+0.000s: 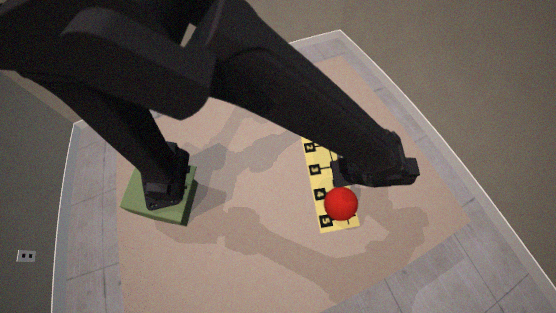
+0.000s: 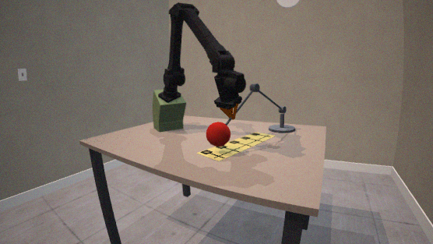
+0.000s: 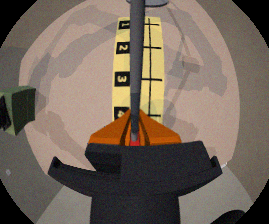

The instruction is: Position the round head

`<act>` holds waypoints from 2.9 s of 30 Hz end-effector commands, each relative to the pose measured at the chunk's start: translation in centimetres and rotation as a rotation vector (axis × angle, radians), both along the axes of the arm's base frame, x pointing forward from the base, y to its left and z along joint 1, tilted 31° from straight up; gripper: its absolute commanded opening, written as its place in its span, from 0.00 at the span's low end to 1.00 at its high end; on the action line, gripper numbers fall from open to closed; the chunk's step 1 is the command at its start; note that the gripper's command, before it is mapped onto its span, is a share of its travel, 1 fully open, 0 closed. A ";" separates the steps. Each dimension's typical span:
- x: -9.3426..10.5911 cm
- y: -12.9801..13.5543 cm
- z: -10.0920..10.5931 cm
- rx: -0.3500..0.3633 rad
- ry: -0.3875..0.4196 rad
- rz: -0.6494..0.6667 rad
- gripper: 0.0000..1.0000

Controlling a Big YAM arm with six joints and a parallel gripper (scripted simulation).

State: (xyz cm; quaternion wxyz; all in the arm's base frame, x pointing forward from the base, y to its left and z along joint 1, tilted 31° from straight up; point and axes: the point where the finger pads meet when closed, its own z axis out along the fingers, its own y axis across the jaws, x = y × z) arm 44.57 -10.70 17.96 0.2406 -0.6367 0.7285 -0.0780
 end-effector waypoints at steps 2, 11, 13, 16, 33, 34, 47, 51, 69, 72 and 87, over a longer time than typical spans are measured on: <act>1.3 -4.1 3.8 -0.083 -0.072 -0.053 0.00; 1.5 -3.1 4.0 -0.083 -0.072 -0.053 0.00; 1.5 -3.0 4.0 -0.083 -0.072 -0.053 0.00; 1.5 -3.0 4.0 -0.083 -0.072 -0.053 0.00; 1.5 -3.0 4.0 -0.083 -0.072 -0.053 0.00; 1.5 -3.0 4.0 -0.083 -0.072 -0.053 0.00; 1.7 -3.8 5.0 -0.083 -0.072 -0.053 0.00; 1.8 -4.6 6.0 -0.083 -0.072 -0.053 0.00; 1.9 -6.9 7.7 -0.082 -0.071 -0.052 0.00; 1.8 -7.1 7.5 -0.080 -0.068 -0.050 0.00; 1.7 -7.5 7.0 -0.069 -0.056 -0.038 0.00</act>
